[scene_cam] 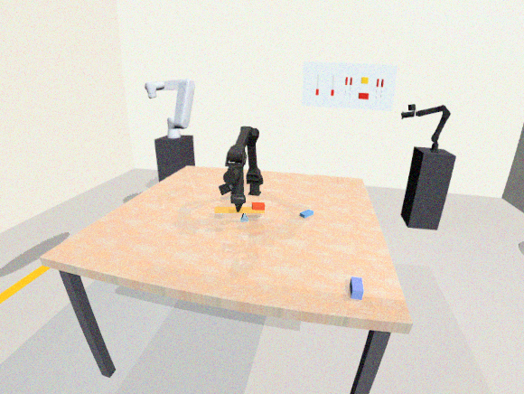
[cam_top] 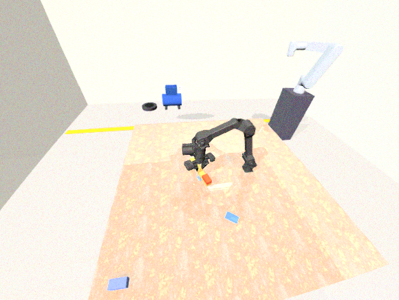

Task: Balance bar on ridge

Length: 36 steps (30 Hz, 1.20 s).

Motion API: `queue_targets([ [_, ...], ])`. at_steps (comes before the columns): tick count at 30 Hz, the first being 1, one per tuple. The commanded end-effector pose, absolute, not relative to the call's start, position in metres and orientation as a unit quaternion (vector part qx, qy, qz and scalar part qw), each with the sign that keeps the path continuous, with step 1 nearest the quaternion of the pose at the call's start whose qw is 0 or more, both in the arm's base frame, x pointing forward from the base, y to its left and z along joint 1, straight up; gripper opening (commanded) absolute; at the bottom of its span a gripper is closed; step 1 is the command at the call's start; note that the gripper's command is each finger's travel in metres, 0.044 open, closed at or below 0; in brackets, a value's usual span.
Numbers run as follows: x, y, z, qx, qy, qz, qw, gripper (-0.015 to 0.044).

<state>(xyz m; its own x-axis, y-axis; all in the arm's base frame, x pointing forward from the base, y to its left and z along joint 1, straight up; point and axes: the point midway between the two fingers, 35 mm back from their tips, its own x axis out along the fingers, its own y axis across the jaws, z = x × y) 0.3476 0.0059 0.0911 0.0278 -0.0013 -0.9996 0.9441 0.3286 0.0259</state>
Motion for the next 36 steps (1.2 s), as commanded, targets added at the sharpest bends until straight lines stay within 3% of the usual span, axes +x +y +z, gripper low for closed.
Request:
queue_targets([
  [1,0.3477,0.0062,0.0905,0.417,0.567,-0.405,0.584,0.0000],
  [36,0.3476,0.0059,0.0876,0.417,0.567,-0.405,0.584,0.0000],
])
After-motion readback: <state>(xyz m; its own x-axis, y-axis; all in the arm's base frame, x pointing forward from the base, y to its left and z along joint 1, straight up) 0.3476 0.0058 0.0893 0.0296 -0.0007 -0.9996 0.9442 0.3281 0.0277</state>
